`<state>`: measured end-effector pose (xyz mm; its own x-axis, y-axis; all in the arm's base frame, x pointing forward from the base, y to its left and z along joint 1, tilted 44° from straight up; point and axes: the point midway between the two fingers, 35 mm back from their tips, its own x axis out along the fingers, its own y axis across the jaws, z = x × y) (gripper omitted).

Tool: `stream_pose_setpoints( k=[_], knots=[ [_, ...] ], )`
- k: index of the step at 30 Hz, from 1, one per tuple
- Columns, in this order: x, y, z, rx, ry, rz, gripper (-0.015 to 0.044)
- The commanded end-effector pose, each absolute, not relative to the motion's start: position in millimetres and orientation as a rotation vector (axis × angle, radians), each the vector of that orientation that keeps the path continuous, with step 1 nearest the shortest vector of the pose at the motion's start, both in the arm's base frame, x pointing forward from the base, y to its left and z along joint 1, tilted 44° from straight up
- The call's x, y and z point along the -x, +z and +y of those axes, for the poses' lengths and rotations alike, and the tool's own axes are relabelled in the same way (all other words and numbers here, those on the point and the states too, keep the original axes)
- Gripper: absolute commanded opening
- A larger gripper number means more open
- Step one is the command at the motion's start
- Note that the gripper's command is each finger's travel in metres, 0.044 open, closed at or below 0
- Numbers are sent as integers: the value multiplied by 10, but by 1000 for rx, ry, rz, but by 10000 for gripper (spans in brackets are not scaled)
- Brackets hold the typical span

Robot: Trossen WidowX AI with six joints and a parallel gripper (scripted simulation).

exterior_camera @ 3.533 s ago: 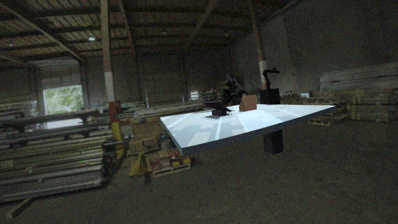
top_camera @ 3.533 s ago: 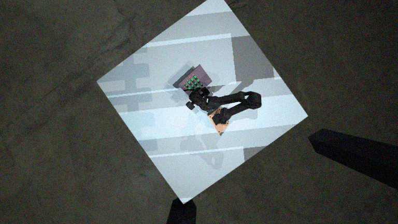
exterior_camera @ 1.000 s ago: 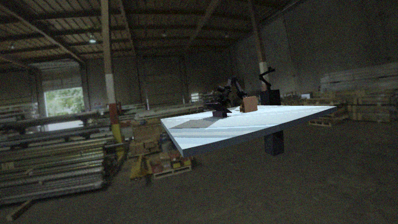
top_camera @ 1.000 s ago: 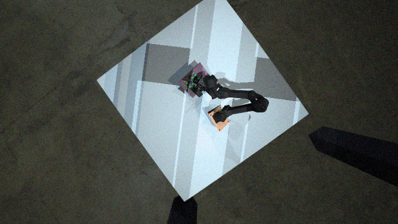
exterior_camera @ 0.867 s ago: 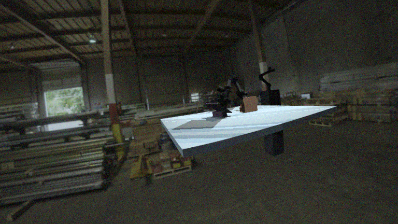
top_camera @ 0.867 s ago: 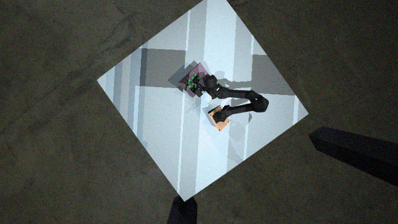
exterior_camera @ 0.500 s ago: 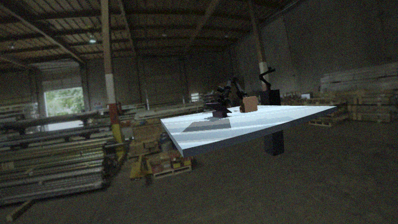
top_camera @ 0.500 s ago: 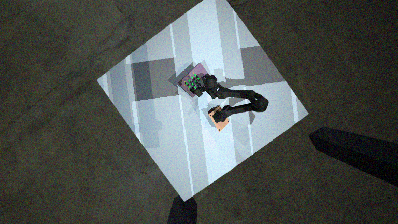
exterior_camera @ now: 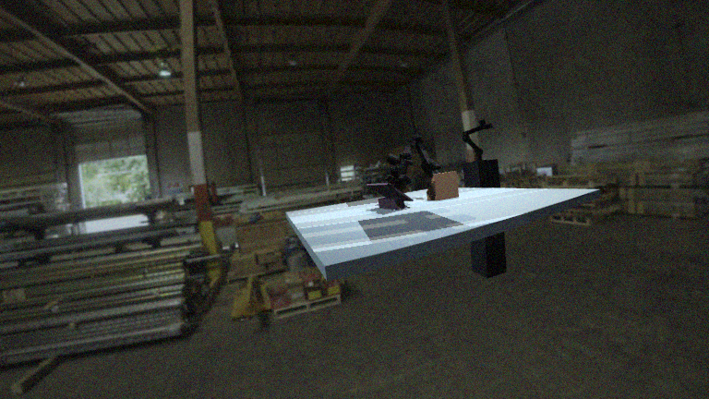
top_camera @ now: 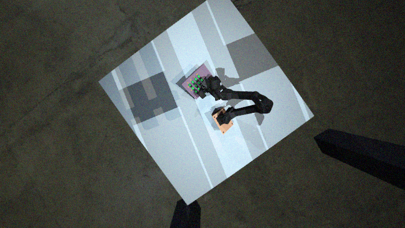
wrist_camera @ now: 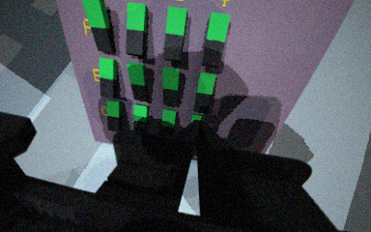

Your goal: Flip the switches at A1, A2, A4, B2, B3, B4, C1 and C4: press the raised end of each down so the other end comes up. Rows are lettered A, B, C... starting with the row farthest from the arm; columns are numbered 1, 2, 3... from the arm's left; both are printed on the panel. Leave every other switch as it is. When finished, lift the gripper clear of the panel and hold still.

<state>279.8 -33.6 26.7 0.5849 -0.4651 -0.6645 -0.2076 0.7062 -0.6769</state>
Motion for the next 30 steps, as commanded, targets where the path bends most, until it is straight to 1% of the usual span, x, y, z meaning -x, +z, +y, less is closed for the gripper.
stream_pose_setpoints(
  k=[1, 9, 13, 19, 30],
  knots=[
    [-2769, 307, -300, 801, -169, 959, 0],
    [-2403, 686, -42, 801, -153, 937, 0],
    [-2418, 671, 11, 799, -152, 939, 0],
    [-2499, 528, 473, 797, -151, 938, 0],
    [-2500, 523, 488, 798, -151, 937, 0]
  ],
)
